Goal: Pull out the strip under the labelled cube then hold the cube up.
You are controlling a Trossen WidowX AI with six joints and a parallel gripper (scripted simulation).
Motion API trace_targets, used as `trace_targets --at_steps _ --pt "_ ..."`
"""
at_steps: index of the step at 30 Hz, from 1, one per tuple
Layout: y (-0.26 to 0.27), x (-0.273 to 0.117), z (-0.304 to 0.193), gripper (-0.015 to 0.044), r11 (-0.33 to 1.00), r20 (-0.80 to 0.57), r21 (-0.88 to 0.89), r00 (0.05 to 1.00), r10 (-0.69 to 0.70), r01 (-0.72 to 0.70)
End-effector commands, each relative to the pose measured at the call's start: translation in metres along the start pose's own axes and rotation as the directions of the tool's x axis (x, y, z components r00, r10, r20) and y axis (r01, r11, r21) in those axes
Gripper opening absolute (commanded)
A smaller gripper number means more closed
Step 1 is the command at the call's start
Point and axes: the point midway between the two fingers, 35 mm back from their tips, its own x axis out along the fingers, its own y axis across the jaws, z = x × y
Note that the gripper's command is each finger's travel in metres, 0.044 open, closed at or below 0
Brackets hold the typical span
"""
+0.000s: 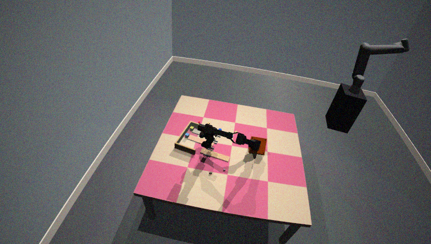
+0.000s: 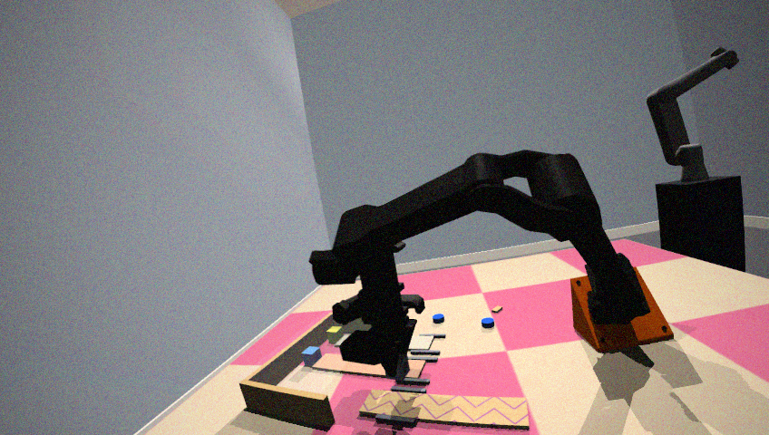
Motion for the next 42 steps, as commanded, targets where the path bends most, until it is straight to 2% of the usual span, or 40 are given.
trace_targets --at_steps 1,34,42 --pt "-0.005 -0.004 -0.009 0.0000 1.000 -0.006 -0.001 1.000 -0.005 0.005" --pt "-0.058 -0.005 -0.092 0.0000 1.000 -0.009 0.003 1.000 -0.007 0.007" --pt "-0.058 -0.039 -0.092 0.0000 1.000 -0.009 0.003 1.000 -0.008 0.008"
